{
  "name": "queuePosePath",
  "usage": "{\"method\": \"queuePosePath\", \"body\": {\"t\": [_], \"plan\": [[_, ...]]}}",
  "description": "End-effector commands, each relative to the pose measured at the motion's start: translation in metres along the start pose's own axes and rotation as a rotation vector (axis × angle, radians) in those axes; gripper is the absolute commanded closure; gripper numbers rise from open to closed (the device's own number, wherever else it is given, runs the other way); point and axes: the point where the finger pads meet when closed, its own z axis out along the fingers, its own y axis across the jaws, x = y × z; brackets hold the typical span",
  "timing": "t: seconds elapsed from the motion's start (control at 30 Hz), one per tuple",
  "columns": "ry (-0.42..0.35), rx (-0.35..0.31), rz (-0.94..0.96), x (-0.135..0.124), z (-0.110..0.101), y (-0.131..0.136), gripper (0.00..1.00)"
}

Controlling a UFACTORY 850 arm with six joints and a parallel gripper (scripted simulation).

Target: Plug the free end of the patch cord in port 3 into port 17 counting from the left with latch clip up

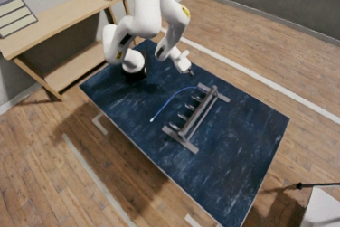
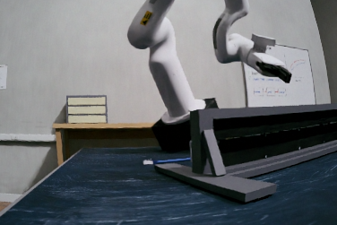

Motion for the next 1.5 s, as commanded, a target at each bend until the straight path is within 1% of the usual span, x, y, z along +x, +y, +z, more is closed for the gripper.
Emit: {"method": "queuePosePath", "body": {"t": [0.0,0.1,0.17,0.47,0.63,1.47], "plan": [[0.001,0.000,0.001,0.001,0.004,0.000,1.00],[0.001,0.000,0.001,0.001,0.009,0.000,1.00],[0.001,0.000,0.001,0.001,0.009,0.000,1.00],[0.001,0.000,0.001,0.001,0.030,0.000,1.00],[0.001,0.000,0.001,0.001,0.038,0.000,1.00],[0.001,0.000,0.001,0.001,0.039,0.000,1.00]]}}
